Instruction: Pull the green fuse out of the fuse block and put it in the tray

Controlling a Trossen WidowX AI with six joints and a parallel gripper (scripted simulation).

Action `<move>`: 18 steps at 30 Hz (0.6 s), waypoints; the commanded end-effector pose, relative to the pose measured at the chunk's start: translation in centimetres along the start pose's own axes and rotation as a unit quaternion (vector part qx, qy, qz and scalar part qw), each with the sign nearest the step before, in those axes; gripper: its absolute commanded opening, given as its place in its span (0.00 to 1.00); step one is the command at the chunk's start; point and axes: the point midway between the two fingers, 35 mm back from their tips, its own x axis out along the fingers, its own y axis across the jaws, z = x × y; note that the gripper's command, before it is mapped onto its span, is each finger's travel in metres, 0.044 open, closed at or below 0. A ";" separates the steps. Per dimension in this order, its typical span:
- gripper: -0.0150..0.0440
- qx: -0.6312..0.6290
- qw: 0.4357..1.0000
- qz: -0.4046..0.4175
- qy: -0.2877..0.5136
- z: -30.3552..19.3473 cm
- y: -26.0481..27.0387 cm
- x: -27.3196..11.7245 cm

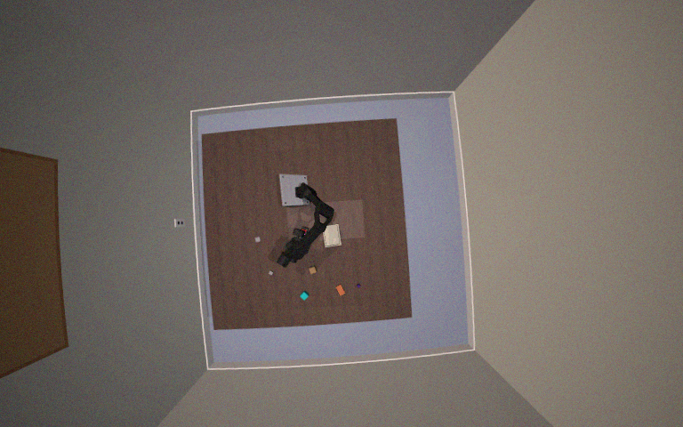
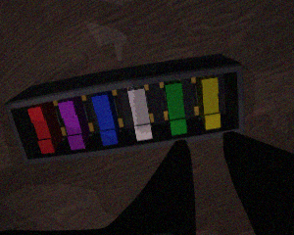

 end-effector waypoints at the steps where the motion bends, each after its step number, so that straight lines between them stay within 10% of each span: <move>1: 0.38 0.008 1.000 0.014 0.004 -0.1 0.4 0.6; 18: 0.38 0.008 1.000 0.014 0.004 0.1 0.4 1.8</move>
